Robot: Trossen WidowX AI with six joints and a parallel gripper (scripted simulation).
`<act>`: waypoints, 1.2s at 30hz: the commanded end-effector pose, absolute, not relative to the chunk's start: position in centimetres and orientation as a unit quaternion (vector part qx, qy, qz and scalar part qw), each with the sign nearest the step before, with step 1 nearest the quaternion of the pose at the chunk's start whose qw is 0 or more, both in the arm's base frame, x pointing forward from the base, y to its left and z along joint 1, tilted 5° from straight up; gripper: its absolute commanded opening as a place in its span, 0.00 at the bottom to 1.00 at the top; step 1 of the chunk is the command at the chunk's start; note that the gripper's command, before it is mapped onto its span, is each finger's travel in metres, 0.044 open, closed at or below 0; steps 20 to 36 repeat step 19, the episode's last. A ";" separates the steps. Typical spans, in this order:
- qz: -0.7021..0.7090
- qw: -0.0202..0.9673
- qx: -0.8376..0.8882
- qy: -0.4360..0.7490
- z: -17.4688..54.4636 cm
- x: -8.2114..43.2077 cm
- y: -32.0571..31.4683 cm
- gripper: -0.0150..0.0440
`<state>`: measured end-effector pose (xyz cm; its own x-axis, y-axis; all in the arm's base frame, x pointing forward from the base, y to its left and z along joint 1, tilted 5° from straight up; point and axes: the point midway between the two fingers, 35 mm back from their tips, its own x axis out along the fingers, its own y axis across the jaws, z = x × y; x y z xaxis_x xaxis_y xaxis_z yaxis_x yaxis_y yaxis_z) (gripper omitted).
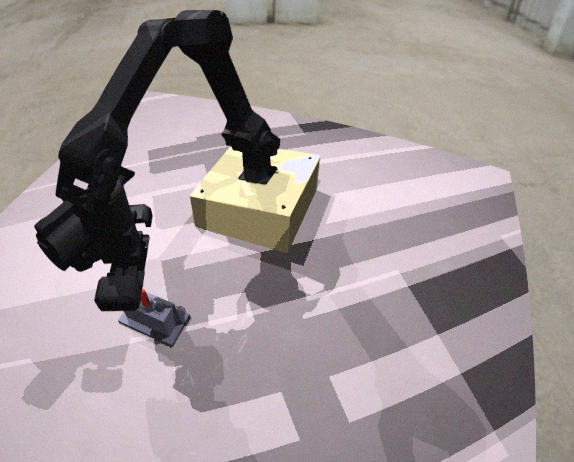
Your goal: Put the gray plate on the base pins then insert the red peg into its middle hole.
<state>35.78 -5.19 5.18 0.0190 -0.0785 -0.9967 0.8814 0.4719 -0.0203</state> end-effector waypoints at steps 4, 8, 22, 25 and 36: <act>-0.384 0.627 0.341 0.585 5.7 35.8 -5.1 0.51; -0.384 0.627 0.341 0.585 5.9 35.7 -5.1 0.51; -0.384 0.627 0.341 0.586 6.6 35.7 -4.9 0.51; -0.384 0.627 0.341 0.586 6.6 35.7 -4.9 0.51; -0.384 0.627 0.341 0.586 6.6 35.7 -4.9 0.51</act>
